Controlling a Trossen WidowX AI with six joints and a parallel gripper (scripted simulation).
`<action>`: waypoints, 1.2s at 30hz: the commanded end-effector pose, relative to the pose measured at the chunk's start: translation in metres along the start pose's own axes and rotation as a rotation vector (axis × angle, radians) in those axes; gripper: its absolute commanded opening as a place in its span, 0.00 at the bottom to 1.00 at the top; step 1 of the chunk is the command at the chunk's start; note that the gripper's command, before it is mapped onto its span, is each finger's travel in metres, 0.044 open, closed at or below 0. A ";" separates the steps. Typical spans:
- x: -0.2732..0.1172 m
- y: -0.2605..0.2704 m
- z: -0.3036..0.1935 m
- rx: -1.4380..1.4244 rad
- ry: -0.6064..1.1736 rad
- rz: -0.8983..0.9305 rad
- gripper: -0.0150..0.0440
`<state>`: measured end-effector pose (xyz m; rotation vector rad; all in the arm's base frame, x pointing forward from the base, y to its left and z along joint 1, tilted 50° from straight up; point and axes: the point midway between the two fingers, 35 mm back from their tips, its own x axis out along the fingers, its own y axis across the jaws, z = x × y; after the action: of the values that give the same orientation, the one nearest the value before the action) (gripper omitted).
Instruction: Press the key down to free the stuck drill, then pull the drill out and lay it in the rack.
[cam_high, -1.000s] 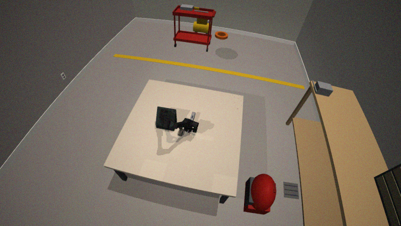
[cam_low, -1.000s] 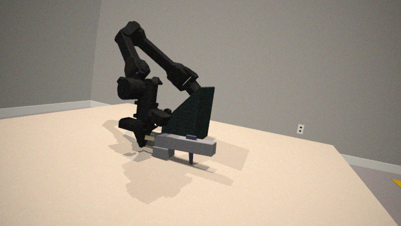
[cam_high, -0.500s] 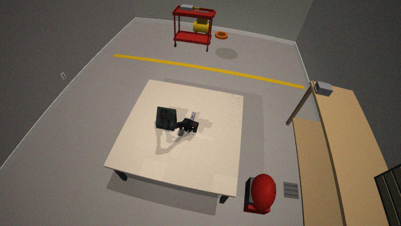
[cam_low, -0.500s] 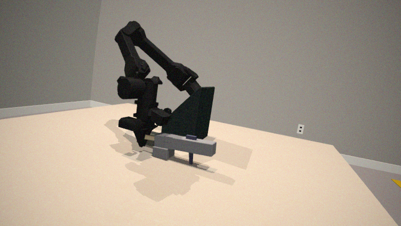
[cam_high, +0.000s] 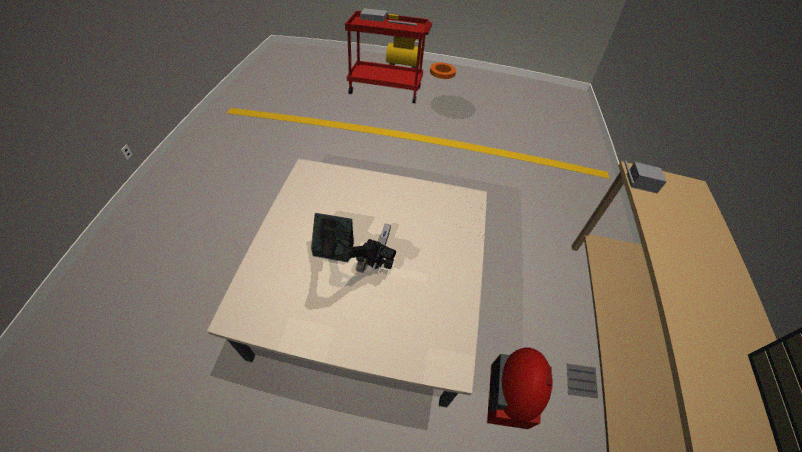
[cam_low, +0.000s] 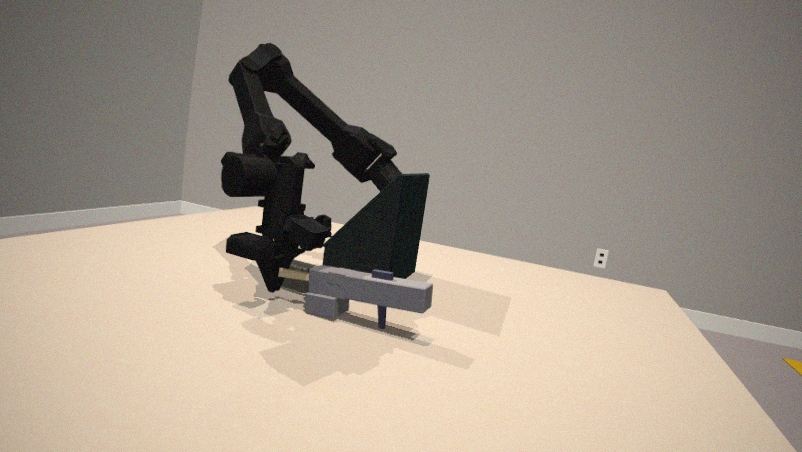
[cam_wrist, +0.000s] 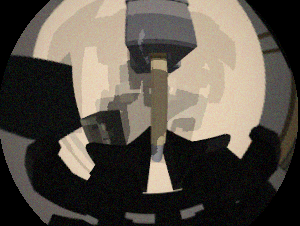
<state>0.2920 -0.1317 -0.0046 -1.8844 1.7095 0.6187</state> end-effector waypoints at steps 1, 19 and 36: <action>-0.002 -0.002 -0.006 -0.002 -0.004 -0.007 0.25; 0.000 -0.003 -0.034 -0.002 -0.003 -0.007 0.25; -0.003 0.000 -0.045 -0.002 -0.003 -0.007 0.25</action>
<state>0.2915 -0.1606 0.0302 -1.8872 1.7096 0.6198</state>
